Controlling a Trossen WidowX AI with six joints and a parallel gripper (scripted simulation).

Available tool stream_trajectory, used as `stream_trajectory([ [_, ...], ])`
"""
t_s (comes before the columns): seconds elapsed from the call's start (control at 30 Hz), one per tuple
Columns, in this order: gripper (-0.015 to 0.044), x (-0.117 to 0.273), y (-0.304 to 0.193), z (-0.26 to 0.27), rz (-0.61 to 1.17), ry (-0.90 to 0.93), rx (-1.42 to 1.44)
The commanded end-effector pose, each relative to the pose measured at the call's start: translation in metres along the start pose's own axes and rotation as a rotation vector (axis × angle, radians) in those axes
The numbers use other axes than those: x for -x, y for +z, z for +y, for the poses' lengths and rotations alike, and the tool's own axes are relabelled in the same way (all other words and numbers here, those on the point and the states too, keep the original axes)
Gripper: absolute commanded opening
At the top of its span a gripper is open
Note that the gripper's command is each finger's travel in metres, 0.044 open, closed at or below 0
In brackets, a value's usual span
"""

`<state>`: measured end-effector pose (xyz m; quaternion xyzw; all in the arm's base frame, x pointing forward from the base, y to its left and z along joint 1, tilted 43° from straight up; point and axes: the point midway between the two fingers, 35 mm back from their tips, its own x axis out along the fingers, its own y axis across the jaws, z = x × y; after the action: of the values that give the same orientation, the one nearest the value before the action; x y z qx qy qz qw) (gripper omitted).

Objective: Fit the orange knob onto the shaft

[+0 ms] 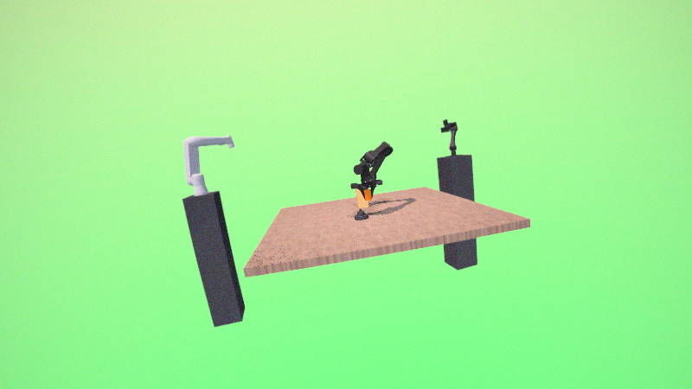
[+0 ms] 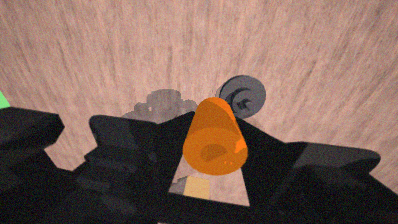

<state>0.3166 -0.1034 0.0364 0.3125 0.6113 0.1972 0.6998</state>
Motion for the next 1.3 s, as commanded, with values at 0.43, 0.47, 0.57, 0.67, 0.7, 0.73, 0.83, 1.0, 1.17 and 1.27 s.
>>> stream_trajectory([
  [0.43,0.0000,-0.019,-0.002,-0.051,-0.003,-0.004,0.003],
  [0.47,0.0000,-0.020,-0.002,-0.053,-0.003,-0.004,0.003],
  [0.57,0.0000,-0.022,-0.003,-0.055,-0.003,-0.004,0.003],
  [0.67,0.0000,-0.027,-0.002,-0.055,-0.003,-0.004,0.003],
  [0.7,0.0000,-0.030,-0.002,-0.055,-0.003,-0.004,0.003],
  [0.73,0.0000,-0.033,-0.002,-0.055,-0.003,-0.004,0.003],
  [0.83,0.0000,-0.044,-0.002,-0.055,-0.003,-0.003,0.003],
  [1.0,0.0000,-0.044,-0.002,-0.055,-0.003,-0.003,0.008],
  [1.17,0.0000,-0.045,-0.001,-0.055,-0.003,-0.003,0.009],
  [1.27,0.0000,-0.046,-0.001,-0.055,-0.003,-0.003,0.009],
])
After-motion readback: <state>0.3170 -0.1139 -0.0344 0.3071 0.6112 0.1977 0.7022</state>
